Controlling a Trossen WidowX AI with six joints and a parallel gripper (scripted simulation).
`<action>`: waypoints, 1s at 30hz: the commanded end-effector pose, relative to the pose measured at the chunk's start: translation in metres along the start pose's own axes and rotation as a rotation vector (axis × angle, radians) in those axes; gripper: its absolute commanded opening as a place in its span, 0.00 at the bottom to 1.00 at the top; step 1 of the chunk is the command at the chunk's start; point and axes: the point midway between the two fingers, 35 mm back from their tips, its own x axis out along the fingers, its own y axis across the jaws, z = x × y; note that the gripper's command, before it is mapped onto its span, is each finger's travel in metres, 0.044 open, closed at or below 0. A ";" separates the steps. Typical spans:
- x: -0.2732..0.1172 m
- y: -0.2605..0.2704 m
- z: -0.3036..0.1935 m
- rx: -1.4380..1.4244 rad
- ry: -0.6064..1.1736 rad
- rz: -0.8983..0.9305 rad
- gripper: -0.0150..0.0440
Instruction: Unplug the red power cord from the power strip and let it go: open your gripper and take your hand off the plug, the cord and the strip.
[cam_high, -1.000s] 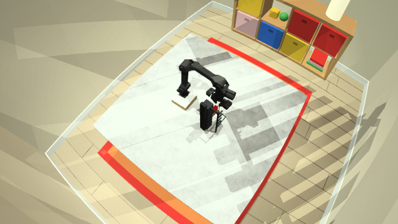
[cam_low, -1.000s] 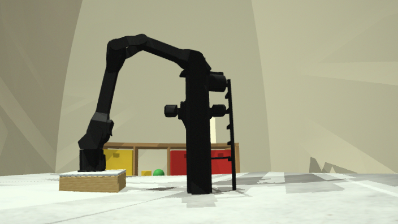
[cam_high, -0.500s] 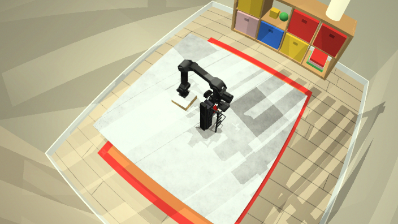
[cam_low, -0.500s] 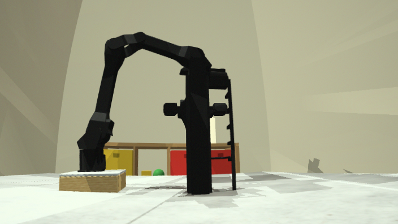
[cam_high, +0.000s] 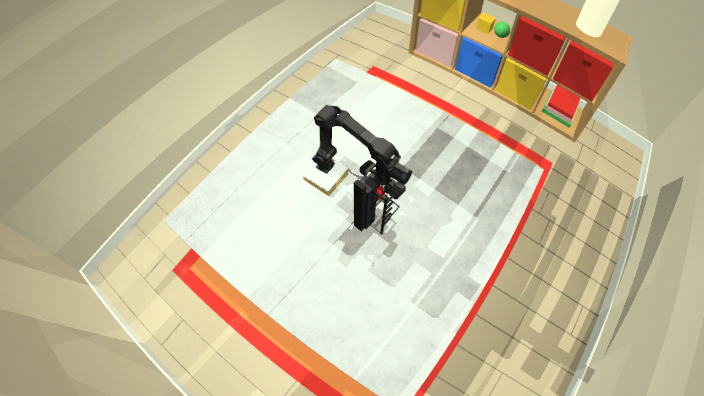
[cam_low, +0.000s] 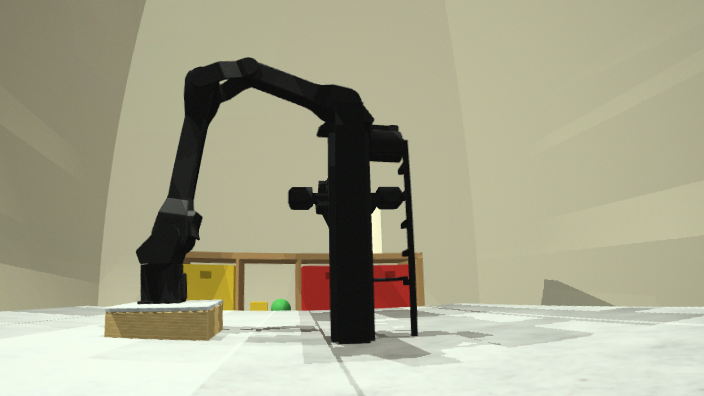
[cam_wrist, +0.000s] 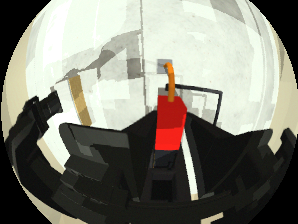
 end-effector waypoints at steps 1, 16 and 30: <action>0.000 0.000 0.000 0.000 0.000 0.000 0.35; 0.000 -0.001 0.007 0.000 -0.001 0.000 0.25; -0.001 -0.002 0.029 -0.002 -0.003 0.000 0.25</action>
